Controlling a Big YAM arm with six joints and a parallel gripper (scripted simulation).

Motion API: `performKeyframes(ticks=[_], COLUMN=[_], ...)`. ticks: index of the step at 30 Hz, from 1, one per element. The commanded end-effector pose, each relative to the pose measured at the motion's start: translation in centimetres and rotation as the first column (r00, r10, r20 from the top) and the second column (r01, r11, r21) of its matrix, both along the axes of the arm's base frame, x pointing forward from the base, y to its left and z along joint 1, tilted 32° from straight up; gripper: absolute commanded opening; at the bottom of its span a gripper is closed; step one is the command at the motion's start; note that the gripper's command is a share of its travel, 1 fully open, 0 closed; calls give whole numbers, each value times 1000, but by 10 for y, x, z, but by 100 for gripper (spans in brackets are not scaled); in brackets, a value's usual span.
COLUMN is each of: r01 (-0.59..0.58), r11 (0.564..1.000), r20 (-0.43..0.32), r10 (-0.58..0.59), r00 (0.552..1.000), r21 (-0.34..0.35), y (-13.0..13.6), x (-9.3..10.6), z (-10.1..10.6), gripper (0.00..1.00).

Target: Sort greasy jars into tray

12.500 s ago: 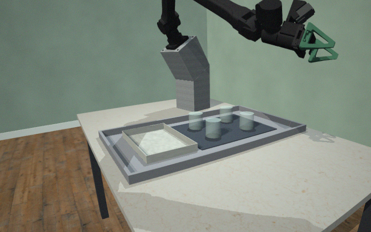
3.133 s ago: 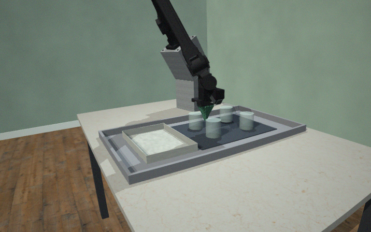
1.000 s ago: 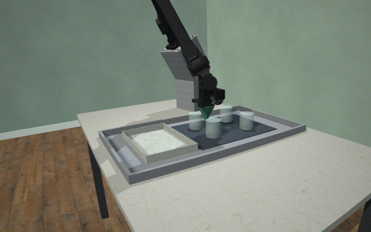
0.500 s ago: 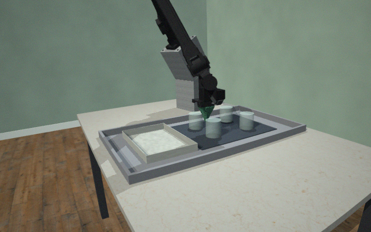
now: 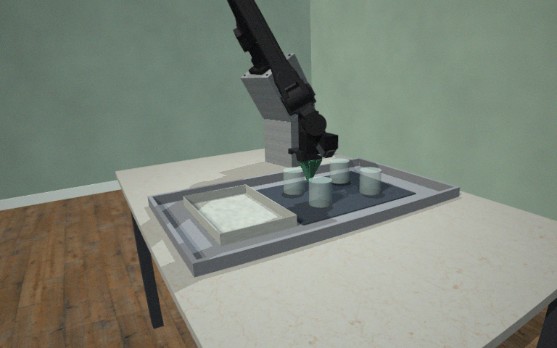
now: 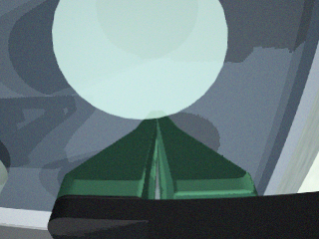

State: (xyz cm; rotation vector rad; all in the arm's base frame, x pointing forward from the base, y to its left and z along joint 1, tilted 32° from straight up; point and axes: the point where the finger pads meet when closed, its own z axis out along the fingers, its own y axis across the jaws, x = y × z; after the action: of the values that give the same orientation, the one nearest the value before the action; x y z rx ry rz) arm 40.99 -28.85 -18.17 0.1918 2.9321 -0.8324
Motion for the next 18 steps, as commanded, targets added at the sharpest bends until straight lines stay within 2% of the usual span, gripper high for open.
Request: performKeyframes(ticks=[1,18], r01=[-1,-1], r11=[1000,1000], r20=[-1,-1], r10=[1,1], r00=[1000,1000], r21=[1,1], y=[-2,-2], x=[5,7], z=[0,0], gripper=[0,0])
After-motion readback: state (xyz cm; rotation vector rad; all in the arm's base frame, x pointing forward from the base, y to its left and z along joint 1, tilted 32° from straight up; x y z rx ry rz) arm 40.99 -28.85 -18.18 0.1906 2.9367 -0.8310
